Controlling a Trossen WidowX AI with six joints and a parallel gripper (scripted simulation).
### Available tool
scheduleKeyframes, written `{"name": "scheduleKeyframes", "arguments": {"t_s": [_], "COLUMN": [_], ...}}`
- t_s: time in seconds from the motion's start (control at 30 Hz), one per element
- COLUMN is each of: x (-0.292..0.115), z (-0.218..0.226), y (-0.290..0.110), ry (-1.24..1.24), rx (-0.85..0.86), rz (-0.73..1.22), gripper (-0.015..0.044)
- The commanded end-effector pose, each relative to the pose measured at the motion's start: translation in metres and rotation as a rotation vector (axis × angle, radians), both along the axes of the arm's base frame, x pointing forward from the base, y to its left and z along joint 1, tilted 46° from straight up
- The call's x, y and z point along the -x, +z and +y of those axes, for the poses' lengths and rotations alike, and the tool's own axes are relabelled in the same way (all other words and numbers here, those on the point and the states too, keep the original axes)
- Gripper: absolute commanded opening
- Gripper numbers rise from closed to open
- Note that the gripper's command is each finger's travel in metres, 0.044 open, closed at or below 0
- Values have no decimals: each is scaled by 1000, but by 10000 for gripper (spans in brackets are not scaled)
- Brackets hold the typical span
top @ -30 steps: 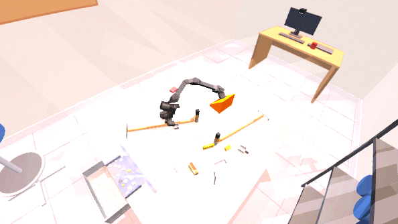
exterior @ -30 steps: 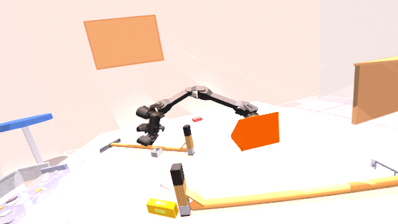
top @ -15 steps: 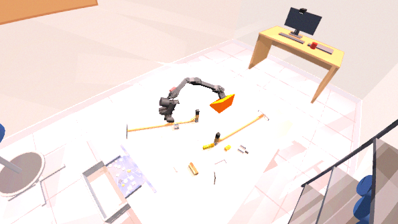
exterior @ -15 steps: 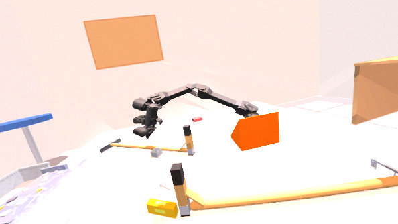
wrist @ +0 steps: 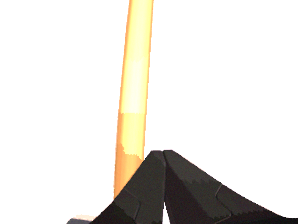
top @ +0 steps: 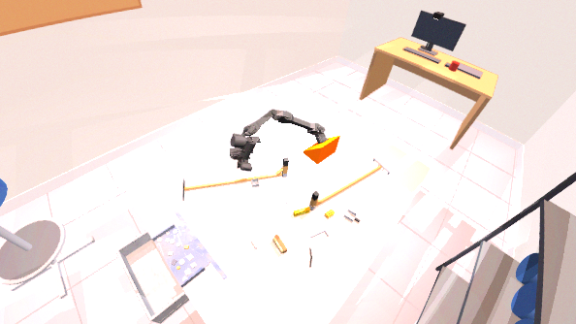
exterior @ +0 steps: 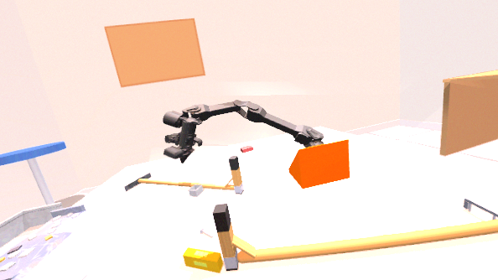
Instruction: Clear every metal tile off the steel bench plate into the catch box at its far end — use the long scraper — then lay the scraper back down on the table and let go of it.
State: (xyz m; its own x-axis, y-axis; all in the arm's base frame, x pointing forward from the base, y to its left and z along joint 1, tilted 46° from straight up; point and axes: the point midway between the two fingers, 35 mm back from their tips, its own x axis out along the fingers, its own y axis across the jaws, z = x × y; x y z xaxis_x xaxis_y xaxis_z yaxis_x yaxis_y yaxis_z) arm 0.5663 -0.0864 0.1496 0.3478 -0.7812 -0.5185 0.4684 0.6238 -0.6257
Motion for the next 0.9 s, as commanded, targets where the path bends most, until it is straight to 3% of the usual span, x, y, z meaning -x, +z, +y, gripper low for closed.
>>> {"name": "scheduleKeyframes", "arguments": {"t_s": [0.0, 0.87], "x": [4, 67], "z": [4, 37], "y": [6, 44], "ry": [-2, 73], "rx": [3, 2], "rz": [4, 134], "gripper": [0, 0]}}
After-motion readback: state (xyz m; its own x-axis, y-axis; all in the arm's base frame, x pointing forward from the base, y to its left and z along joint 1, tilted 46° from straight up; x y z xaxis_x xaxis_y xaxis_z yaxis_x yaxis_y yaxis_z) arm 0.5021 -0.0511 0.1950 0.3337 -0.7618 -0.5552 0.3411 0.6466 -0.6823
